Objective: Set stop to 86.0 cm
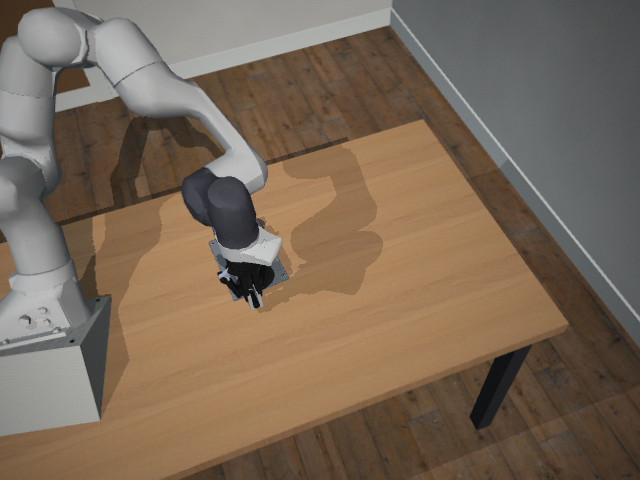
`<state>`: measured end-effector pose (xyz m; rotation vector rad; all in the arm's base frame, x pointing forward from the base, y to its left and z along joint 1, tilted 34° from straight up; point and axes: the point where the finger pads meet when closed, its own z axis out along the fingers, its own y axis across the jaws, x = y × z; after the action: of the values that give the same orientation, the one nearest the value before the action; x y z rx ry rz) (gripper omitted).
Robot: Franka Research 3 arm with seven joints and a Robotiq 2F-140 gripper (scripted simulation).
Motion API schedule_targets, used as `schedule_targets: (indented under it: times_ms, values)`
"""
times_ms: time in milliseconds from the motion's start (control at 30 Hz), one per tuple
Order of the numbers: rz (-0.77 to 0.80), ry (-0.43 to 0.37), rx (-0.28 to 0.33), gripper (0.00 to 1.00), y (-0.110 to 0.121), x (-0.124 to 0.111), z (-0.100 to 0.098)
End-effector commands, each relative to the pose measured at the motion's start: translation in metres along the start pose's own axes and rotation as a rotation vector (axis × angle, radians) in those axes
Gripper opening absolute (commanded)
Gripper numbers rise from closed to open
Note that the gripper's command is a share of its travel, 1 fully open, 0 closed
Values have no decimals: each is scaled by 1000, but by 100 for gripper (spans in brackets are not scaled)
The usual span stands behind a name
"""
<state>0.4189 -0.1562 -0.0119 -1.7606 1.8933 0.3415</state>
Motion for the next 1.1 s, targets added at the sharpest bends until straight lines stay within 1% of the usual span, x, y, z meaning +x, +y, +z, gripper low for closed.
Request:
schedule_targets:
  times_ms: [0, 1067]
  values:
    - [1, 2, 0, 4, -2, 0, 3]
    - [1, 2, 0, 4, -25, 0, 7]
